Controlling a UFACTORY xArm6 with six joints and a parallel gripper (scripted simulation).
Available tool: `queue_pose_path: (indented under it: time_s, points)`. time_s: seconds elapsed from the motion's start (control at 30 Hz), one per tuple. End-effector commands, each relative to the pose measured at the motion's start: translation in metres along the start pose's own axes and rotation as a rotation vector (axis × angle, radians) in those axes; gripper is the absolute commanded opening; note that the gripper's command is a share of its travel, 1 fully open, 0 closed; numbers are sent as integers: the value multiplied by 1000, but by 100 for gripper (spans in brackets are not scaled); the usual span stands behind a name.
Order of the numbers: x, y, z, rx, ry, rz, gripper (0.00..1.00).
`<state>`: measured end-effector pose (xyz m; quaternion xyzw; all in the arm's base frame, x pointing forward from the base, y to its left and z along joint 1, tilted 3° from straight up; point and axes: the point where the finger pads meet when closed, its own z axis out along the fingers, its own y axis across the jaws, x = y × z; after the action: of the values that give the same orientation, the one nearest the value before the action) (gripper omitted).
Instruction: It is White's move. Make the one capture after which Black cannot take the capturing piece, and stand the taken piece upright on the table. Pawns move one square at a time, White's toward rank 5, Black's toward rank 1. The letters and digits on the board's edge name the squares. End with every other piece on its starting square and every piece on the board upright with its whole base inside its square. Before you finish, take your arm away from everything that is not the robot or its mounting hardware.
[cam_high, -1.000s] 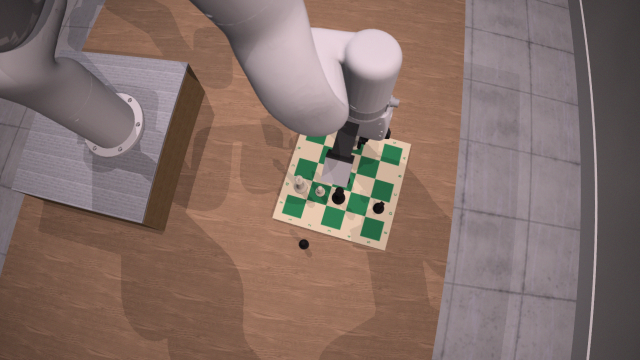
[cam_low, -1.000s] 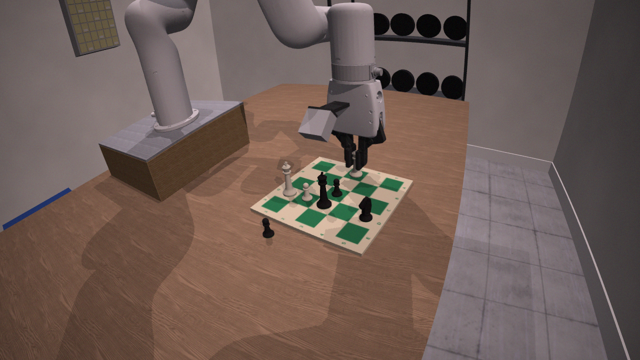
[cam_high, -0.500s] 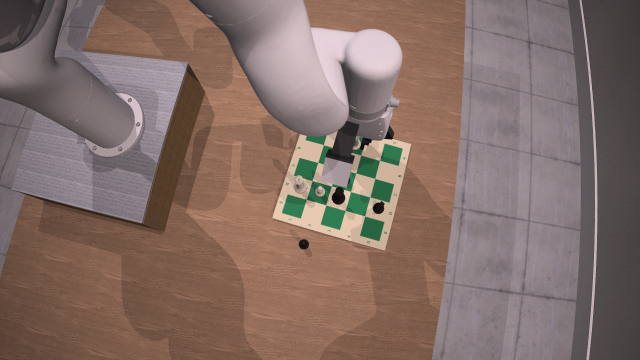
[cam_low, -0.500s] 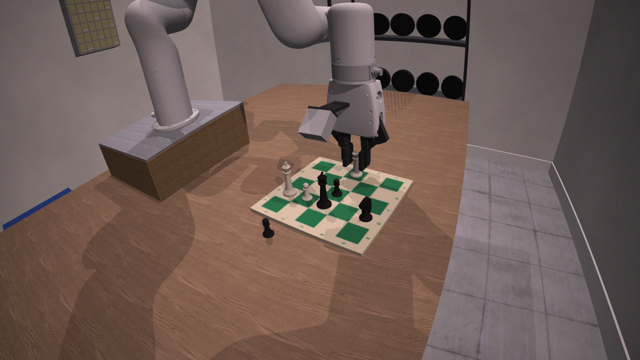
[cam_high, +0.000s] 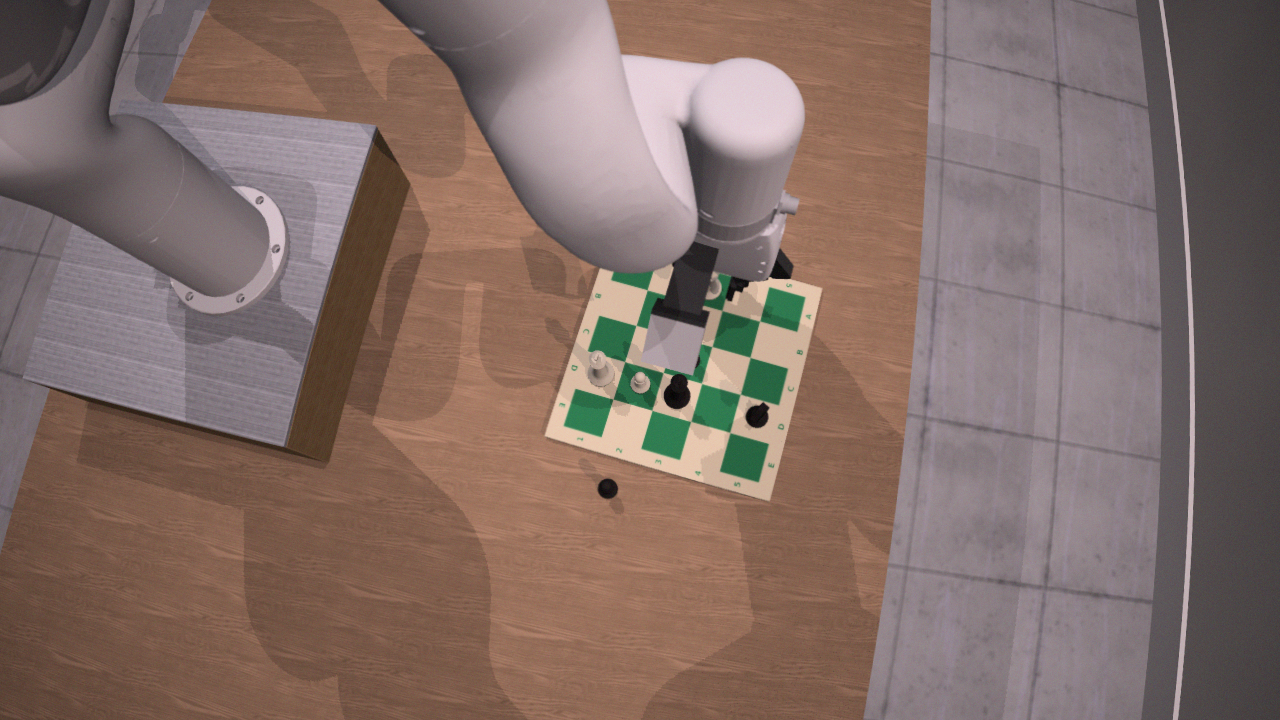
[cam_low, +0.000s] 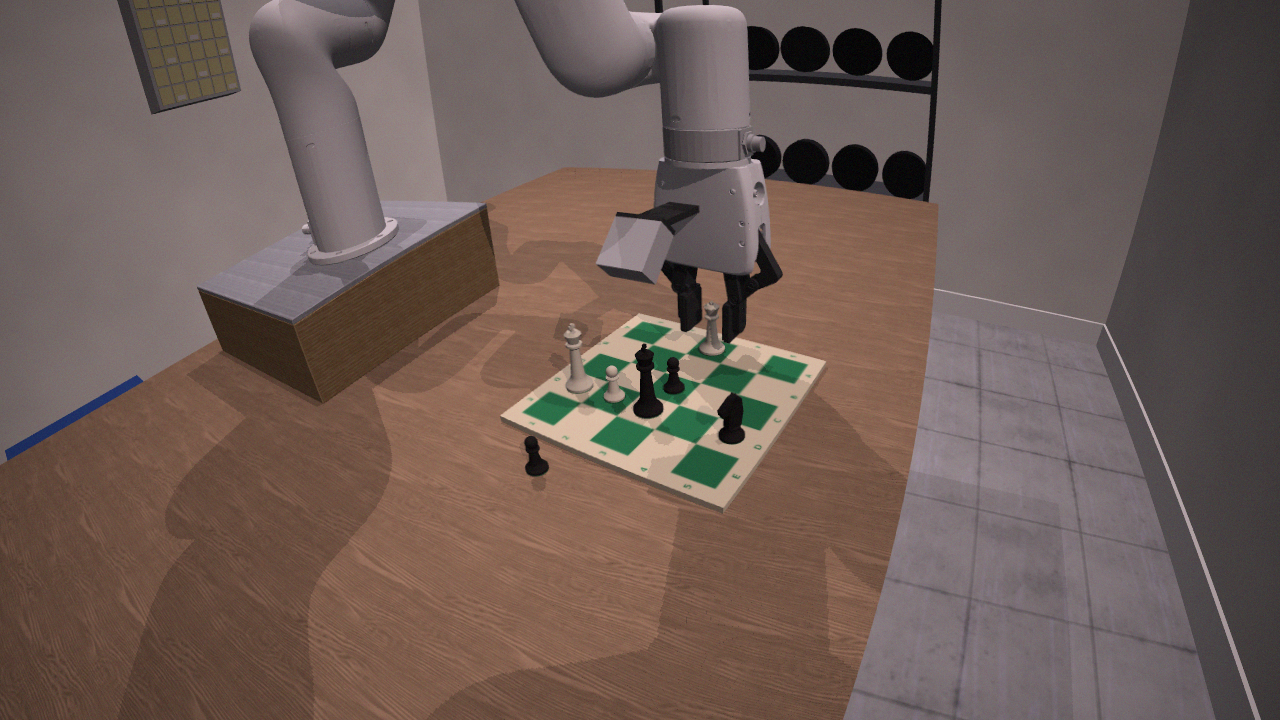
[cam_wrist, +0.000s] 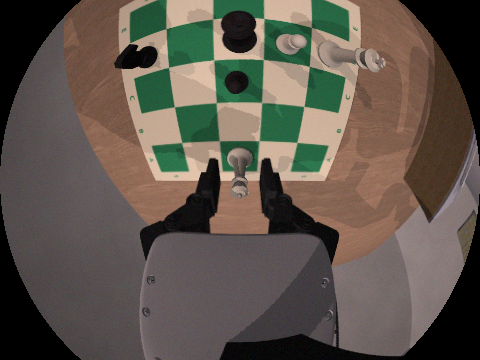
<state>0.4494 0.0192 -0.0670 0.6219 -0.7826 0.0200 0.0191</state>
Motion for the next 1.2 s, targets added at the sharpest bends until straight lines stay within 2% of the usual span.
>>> queue_pose_path:
  time_s: [0.0,0.2,0.53,0.6,0.8,0.97,1.0,1.17]
  points:
    - [0,-2,-3,4,-1,0,42]
    - [0,-2,-15,4,-1,0,42]
    - [0,-1,-66,4,-1,0,42]
    - [0,-1,-66,4,-1,0,42]
    - [0,-1,-88,4,-1,0,42]
    - [0,-1,-91,4,-1,0,42]
    - [0,-1,-91,4,-1,0,100]
    - [0,-1,-91,4,-1,0,100]
